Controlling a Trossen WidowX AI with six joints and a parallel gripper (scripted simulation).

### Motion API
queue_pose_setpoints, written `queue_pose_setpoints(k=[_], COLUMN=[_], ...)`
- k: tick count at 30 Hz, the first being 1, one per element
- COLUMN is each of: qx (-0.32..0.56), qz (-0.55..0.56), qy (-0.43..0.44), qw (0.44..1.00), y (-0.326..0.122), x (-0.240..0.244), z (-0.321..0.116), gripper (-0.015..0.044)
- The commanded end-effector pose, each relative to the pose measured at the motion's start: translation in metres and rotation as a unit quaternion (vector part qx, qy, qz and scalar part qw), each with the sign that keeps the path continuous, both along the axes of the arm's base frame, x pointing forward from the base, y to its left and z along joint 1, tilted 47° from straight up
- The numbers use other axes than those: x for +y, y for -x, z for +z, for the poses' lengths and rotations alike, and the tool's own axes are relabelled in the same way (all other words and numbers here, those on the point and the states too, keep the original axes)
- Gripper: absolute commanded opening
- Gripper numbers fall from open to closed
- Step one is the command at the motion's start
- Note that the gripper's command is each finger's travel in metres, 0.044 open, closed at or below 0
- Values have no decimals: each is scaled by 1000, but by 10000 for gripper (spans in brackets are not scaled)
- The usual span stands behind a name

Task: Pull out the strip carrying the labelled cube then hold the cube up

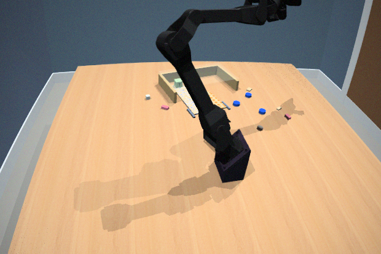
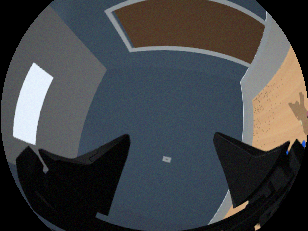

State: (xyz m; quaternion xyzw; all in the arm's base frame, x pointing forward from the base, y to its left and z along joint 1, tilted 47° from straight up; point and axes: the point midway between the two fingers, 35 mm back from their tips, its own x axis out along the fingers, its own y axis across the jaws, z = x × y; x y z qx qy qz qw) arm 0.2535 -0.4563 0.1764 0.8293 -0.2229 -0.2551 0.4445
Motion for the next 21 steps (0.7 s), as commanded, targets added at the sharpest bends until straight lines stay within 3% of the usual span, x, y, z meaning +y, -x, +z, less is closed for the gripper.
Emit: queue_pose_setpoints(k=[1,10,21], qx=[95,182,178], qz=[130,332,533], qy=[77,228,424], qw=[984,897,711], y=[-36,-70,-71], x=[63,169,304], z=[-27,-61,-95], gripper=[400,400,400])
